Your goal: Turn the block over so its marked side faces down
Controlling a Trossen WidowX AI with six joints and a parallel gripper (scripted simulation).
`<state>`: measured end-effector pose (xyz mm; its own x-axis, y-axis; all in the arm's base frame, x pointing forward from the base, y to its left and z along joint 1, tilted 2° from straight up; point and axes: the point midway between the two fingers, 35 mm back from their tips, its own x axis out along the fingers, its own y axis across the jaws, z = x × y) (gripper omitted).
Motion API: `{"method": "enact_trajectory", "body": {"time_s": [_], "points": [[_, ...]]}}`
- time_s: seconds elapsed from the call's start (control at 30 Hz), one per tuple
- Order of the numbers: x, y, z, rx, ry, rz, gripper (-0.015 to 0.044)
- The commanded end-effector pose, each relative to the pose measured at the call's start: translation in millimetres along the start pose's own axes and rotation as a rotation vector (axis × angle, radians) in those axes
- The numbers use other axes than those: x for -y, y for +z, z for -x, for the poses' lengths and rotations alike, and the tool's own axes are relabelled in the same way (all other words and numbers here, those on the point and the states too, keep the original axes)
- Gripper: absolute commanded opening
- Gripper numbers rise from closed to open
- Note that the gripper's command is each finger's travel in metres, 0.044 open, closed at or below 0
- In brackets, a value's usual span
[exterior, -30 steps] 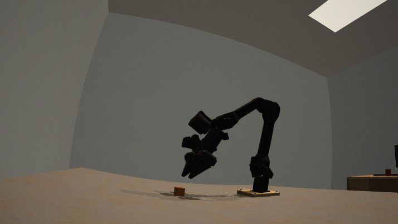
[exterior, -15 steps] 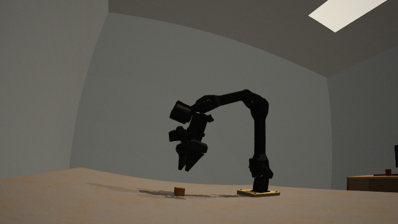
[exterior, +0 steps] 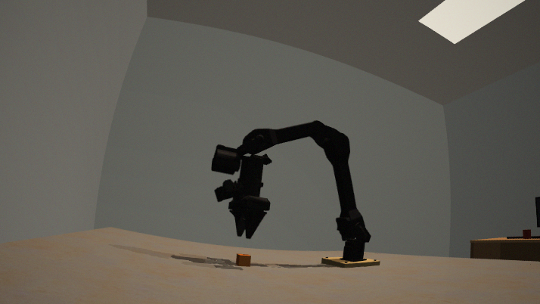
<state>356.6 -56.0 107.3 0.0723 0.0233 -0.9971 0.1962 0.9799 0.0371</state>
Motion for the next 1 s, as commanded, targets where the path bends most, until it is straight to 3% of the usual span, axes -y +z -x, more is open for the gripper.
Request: {"method": "enact_trajectory", "body": {"time_s": [0.0,0.97], "points": [[-1,-3,-15,-0.026,0.005,0.001,0.0440],[-2,-6,-62,-0.026,0.005,0.001,0.0440]]}}
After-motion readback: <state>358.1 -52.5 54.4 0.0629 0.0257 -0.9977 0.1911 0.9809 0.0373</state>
